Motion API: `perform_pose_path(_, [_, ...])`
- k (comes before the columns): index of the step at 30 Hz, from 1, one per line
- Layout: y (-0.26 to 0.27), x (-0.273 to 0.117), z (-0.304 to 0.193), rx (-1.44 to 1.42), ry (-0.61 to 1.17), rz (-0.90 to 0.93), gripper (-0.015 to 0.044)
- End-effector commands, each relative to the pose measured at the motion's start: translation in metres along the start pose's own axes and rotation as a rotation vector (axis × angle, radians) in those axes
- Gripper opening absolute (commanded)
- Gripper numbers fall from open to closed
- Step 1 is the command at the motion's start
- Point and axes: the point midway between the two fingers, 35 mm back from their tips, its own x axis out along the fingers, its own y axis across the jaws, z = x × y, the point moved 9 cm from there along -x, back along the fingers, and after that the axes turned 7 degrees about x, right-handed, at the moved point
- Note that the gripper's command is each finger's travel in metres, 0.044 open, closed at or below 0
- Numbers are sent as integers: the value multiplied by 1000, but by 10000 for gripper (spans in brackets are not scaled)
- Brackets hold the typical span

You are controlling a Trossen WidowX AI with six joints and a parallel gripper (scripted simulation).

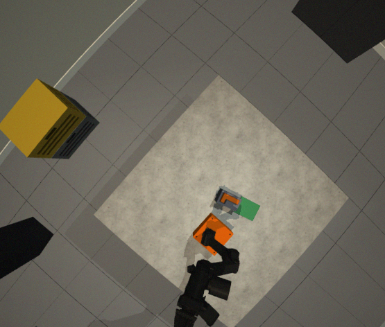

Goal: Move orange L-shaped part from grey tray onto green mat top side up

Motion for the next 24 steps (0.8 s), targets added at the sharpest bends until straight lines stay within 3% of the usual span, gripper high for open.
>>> perform_pose_path(1, [-17, -21, -49, 30, 245, -127, 180])
perform_pose_path(12, [-55, -106, -128, 107, 743, -453, 180])
perform_pose_path(24, [-80, -238, -158, 218, 1187, -934, 180])
